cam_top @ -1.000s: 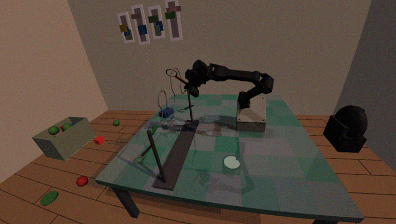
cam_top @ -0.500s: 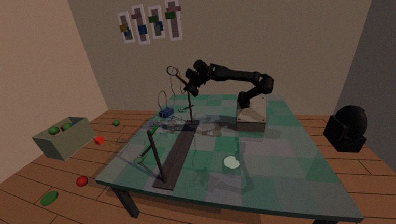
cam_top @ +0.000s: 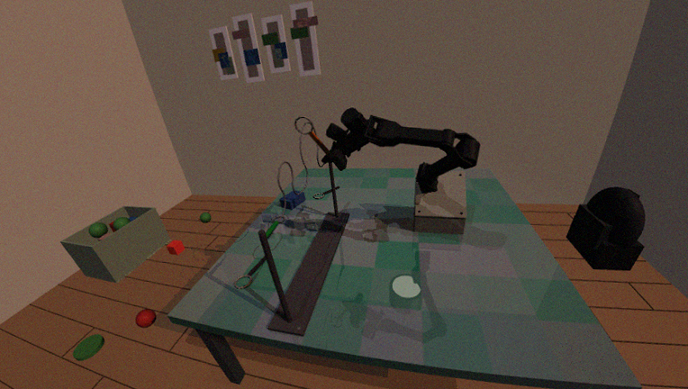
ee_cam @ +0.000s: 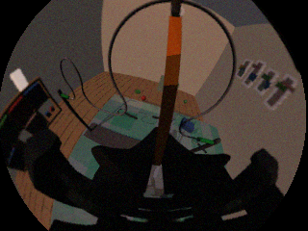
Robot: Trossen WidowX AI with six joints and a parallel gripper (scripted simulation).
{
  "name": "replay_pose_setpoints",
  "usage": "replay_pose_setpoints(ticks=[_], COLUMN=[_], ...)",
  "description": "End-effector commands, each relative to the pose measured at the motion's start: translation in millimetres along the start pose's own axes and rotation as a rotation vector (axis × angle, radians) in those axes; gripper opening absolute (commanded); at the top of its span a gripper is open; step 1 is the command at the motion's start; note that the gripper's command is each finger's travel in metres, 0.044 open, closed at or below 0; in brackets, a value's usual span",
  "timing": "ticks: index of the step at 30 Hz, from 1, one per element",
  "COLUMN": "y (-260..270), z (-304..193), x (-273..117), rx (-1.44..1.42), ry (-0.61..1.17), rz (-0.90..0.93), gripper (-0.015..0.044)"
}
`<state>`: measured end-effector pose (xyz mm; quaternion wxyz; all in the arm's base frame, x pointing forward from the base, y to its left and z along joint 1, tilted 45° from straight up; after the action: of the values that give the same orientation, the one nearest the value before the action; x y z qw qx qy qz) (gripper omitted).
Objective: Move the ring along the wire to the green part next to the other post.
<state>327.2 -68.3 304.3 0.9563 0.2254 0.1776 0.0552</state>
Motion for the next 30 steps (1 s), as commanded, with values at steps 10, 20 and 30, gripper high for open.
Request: replay_pose_setpoints(ticks=[10, 20, 30], y=[5.2, 9.1, 12.8], z=[1.7, 2.8, 4.3], x=[-0.3, -0.1, -0.1], rx=[0.147, 0.256, 0.365], ry=[-0.036, -0.06, -0.083], rz=[0.076, 0.132, 0.188], gripper=[-0.015, -0.015, -0.015])
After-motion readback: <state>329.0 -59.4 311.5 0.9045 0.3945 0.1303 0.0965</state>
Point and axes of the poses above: the point midway between the two fingers, 35 mm back from their tips, its own x axis out along the fingers, its own y axis across the jaws, z = x × y, the point moved 2 cm from there along -x, back along the fingers, and after that the axes turned 9 degrees about -x, right-handed, at the moved point
